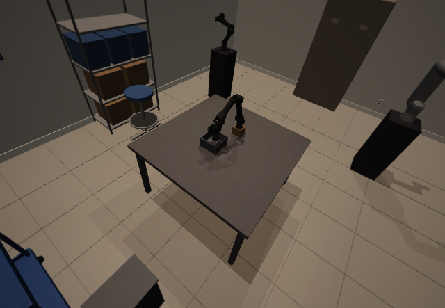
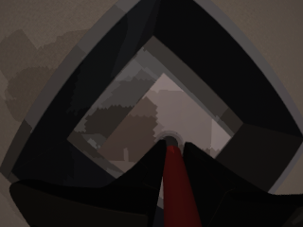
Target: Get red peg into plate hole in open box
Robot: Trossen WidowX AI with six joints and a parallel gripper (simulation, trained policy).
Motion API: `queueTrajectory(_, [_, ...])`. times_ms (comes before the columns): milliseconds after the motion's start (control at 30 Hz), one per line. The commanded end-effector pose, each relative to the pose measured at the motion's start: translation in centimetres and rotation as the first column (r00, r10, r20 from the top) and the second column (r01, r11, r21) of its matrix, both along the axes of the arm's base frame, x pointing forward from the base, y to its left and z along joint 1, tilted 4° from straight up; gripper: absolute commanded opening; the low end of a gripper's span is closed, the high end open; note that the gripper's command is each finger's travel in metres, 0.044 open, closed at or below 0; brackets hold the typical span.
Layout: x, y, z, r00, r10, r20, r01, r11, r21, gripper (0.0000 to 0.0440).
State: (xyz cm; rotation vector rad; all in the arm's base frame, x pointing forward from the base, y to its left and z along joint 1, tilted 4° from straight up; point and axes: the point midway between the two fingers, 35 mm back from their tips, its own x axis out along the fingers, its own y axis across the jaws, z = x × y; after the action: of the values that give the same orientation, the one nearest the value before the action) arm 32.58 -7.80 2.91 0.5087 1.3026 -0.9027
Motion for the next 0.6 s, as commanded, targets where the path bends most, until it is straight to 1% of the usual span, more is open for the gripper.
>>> queueTrajectory(0, [-0.4, -0.1, -1.6, 0.999, 0.032, -0.031, -0.03, 0.999, 0.041, 0.0097])
queueTrajectory(67, [-0.4, -0.2, -2.2, 0.998, 0.041, -0.042, -0.039, 0.998, 0.057, 0.0147])
queueTrajectory(100, [-0.4, -0.3, -2.5, 0.998, 0.042, -0.044, -0.039, 0.997, 0.065, 0.0165])
queueTrajectory(200, [0.3, -0.8, -2.6, 0.996, 0.081, -0.042, -0.078, 0.994, 0.072, 0.0169])
queueTrajectory(233, [0.5, -0.9, -2.6, 0.995, 0.089, -0.039, -0.086, 0.993, 0.076, 0.0178])
queueTrajectory(333, [1.4, -1.1, -2.4, 0.996, 0.09, -0.029, -0.087, 0.992, 0.094, 0.0252])
queueTrajectory(567, [4.1, -1.4, -1.6, 0.996, 0.091, 0.006, -0.091, 0.986, 0.143, 0.0391])
